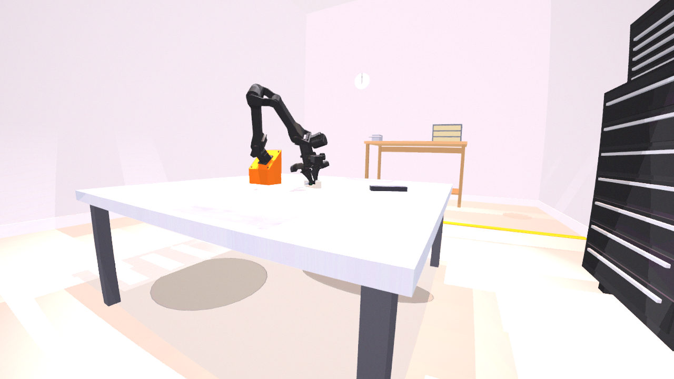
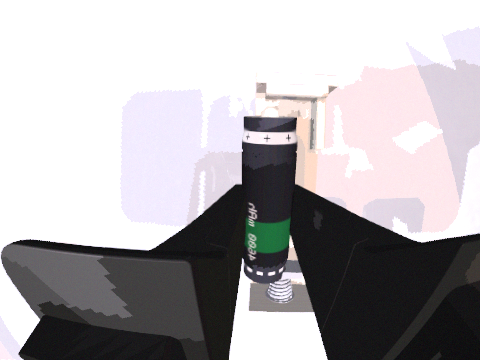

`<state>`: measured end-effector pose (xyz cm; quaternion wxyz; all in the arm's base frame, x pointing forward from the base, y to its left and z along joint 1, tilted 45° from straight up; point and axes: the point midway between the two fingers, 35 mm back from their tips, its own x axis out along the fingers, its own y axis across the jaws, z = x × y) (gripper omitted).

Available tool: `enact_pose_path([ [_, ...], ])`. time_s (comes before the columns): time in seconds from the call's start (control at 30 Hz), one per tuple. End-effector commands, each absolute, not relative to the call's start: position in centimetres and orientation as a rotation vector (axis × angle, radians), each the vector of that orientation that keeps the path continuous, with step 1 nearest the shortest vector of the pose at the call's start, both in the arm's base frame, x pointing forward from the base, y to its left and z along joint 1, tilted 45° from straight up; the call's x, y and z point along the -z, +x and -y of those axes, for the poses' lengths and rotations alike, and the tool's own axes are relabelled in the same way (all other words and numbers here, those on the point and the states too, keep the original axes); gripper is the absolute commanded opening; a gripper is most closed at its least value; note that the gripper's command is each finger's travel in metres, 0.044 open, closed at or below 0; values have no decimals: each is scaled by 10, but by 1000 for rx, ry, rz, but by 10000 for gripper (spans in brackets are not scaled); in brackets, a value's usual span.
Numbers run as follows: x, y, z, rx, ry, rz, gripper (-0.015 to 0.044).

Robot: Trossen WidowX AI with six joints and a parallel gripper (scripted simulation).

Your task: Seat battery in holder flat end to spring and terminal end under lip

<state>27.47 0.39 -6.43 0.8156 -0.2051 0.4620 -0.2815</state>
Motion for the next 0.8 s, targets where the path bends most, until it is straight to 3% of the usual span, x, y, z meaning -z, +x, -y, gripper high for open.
enact_pose_path([
  [0.0, 68, 273, -2, 607, -414, -1030, 61],
  [0.77, 63, 273, 3, 654, -357, -1180, 61],
])
